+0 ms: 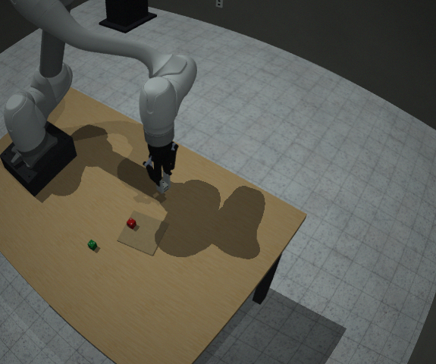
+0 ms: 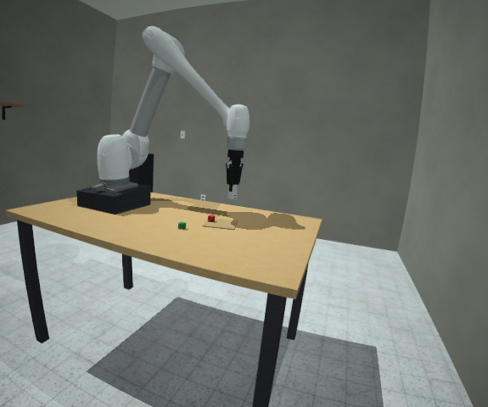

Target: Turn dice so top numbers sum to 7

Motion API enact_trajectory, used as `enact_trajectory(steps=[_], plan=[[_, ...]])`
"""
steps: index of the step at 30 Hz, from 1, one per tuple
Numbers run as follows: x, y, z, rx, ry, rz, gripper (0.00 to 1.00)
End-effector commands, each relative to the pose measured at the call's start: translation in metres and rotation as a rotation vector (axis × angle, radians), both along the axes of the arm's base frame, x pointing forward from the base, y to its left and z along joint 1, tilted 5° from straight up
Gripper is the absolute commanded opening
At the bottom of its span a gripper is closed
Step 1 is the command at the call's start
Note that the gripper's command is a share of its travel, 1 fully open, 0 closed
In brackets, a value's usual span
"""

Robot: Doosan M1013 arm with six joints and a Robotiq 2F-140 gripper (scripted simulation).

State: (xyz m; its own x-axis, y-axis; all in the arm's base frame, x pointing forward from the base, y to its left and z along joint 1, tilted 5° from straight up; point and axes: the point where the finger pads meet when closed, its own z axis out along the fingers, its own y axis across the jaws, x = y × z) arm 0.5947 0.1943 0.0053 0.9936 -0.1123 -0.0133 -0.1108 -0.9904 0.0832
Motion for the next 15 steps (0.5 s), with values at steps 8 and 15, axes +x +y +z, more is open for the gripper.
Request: enact_trajectory(steps=[8,15], plan=[[-0.001,0.001,0.004,0.001,0.002,0.001,0.13],[0.009,-0.054,0.010,0.003,0.008,0.080,0.13]])
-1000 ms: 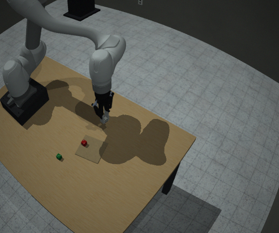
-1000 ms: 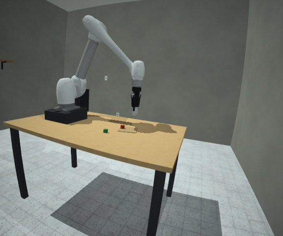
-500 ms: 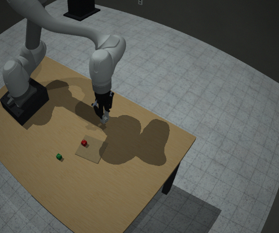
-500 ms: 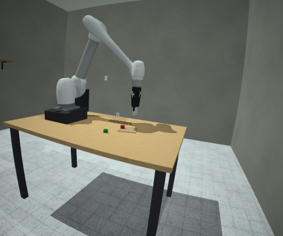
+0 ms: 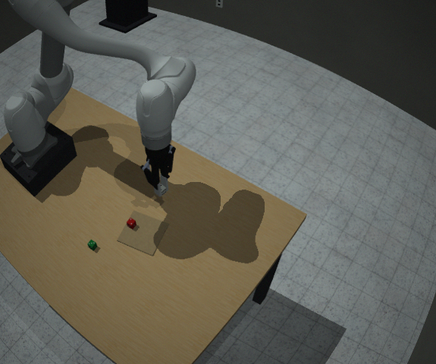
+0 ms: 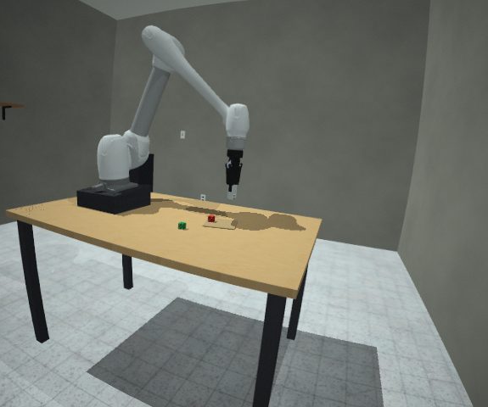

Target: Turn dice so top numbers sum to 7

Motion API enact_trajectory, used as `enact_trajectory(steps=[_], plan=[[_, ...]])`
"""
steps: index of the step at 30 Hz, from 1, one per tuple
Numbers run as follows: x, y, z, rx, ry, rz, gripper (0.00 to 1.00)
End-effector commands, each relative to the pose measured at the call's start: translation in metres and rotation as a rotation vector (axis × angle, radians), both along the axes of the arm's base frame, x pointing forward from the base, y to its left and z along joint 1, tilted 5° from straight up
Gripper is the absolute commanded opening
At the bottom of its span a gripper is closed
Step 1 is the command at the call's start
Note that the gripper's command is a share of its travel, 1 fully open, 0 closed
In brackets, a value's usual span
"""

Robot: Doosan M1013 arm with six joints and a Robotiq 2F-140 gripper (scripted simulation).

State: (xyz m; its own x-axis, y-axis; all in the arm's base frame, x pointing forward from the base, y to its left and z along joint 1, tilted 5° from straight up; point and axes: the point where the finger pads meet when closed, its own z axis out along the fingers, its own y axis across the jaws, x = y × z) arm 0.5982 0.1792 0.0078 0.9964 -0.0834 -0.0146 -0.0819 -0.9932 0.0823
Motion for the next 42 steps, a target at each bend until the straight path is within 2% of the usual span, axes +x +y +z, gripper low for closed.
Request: enact_trajectory(steps=[1,2,3,4,6,24,30,42], plan=[[0.009,-0.068,0.011,0.003,0.010,0.092,0.13],[0.009,-0.068,0.011,0.003,0.010,0.092,0.13],[0.010,-0.094,0.014,0.004,0.013,0.129,0.13],[0.010,-0.094,0.014,0.004,0.013,0.129,0.13],[0.011,-0.121,0.017,0.005,0.016,0.169,0.13],[0.011,-0.123,0.013,0.005,0.016,0.171,0.13],[0.010,-0.124,0.003,0.005,0.016,0.171,0.13],[0.009,-0.129,-0.052,0.005,0.016,0.171,0.13]])
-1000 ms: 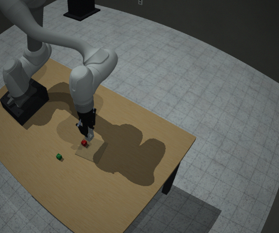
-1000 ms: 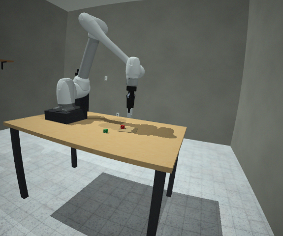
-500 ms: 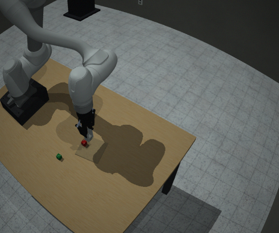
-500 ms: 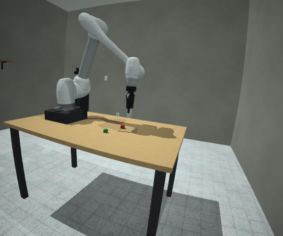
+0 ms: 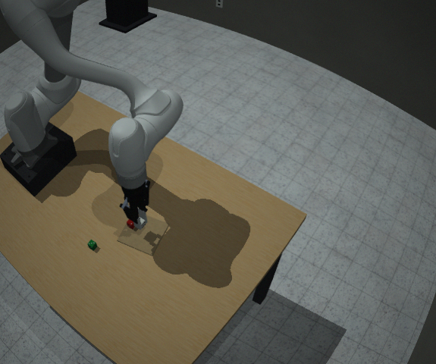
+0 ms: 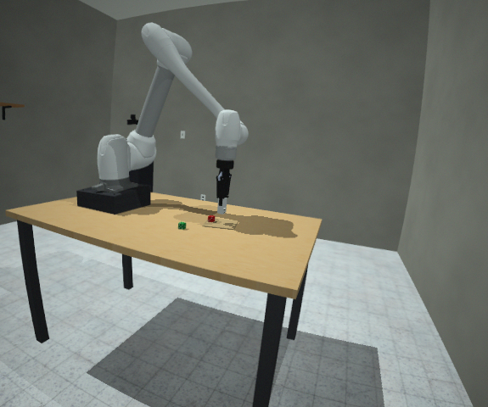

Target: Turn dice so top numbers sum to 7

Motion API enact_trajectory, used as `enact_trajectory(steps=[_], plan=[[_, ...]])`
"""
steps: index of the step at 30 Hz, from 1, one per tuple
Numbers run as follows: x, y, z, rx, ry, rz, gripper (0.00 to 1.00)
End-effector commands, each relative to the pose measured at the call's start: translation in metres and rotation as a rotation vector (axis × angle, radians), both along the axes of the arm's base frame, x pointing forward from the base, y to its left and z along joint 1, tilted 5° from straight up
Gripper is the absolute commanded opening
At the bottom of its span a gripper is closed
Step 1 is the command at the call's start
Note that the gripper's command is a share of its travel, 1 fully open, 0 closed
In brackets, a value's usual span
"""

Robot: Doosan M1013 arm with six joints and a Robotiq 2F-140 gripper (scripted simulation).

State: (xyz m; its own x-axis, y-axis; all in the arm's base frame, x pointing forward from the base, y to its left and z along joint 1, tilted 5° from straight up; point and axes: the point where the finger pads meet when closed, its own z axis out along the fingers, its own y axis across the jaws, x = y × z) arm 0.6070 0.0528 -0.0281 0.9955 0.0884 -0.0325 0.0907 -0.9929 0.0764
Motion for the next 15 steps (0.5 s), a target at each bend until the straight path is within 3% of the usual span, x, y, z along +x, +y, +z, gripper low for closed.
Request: enact_trajectory(steps=[1,15], plan=[[0.000,-0.003,-0.020,-0.001,-0.002,-0.001,0.13],[0.000,-0.004,-0.043,-0.001,-0.002,-0.001,0.13]])
